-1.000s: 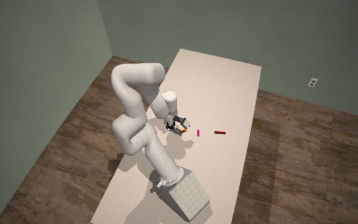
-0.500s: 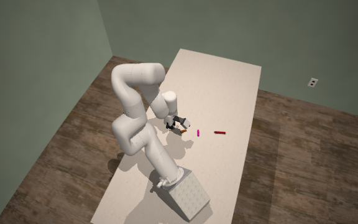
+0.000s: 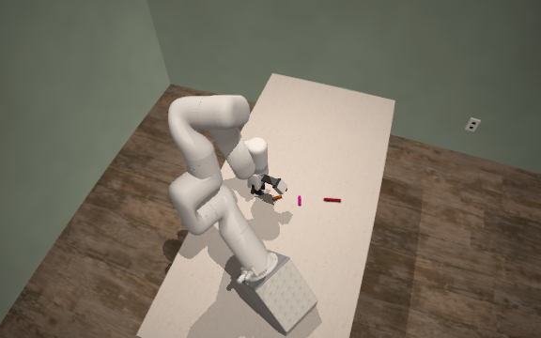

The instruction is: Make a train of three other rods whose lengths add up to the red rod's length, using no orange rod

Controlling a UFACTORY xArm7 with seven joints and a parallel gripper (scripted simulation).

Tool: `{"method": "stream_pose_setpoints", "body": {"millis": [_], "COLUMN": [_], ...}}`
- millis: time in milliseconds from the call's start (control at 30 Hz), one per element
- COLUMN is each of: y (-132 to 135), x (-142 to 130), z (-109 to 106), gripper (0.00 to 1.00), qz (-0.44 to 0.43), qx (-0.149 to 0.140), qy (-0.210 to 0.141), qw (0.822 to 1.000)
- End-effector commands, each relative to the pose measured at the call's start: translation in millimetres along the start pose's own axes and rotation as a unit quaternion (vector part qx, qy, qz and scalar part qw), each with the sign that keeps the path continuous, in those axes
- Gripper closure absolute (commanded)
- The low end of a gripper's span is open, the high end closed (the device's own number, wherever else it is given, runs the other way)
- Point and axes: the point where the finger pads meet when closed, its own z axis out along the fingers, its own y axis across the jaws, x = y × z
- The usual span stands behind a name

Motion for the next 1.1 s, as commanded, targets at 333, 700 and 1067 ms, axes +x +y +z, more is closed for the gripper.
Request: {"method": "stream_pose_setpoints", "body": {"millis": [333,700,1067], "y": [-1,-1,-1], "x": [0,0,0], "z": [6,13,14], "gripper": [0.76,0.76,0.76], "qz": [0.0,0.0,0.0], "qx": [0.001,0.001,0.001], "qy": [0.0,0.0,0.0], "qw": [1.0,1.0,1.0]}}
